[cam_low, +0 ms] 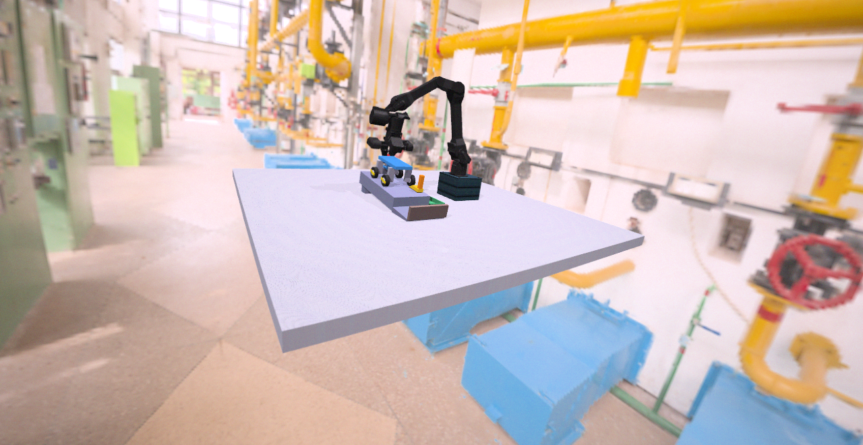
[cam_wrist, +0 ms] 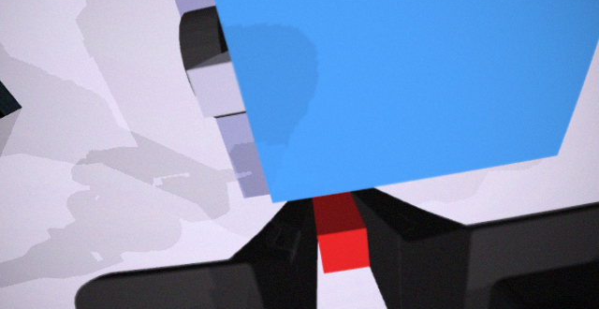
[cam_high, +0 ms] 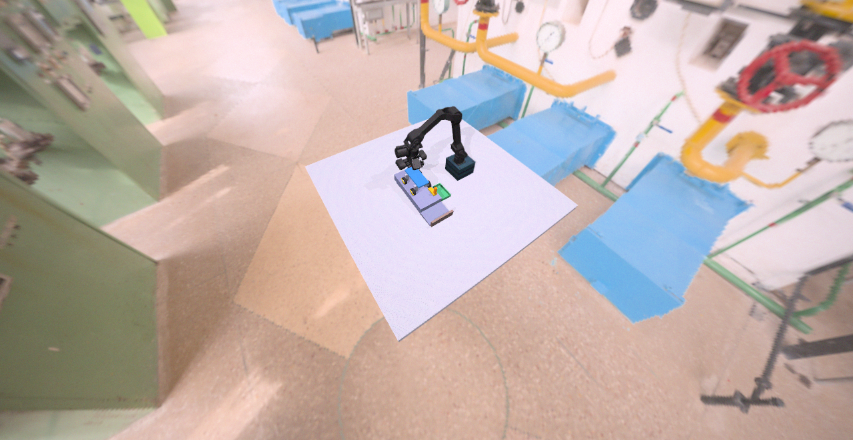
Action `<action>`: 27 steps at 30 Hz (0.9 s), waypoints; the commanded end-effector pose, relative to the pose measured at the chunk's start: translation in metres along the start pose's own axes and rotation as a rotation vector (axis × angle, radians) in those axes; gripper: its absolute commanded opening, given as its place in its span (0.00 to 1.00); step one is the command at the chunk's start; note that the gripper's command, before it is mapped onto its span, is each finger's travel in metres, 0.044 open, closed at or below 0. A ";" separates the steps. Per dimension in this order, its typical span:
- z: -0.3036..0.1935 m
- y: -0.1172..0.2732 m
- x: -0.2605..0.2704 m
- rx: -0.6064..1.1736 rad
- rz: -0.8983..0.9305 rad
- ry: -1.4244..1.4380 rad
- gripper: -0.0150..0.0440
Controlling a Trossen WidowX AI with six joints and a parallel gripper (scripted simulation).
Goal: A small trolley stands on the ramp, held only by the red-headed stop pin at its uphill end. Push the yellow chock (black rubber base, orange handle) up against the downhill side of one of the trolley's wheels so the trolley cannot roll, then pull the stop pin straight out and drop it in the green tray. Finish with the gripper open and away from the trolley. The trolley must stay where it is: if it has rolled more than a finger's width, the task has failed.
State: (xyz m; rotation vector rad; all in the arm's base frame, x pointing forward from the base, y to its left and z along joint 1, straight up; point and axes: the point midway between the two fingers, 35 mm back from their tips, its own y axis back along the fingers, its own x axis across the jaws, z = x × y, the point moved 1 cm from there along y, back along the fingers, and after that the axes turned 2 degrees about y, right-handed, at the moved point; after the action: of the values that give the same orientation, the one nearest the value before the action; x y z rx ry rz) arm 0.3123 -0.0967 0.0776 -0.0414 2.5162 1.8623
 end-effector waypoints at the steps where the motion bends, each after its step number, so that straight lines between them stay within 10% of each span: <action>1: 0.000 0.000 -0.001 0.000 -0.004 -0.001 0.31; 27: -0.001 0.015 0.002 0.000 0.004 0.007 0.25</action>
State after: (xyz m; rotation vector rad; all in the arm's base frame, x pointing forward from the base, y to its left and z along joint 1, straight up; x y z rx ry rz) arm 0.3102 -0.0941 0.0875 -0.0382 2.5233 1.8756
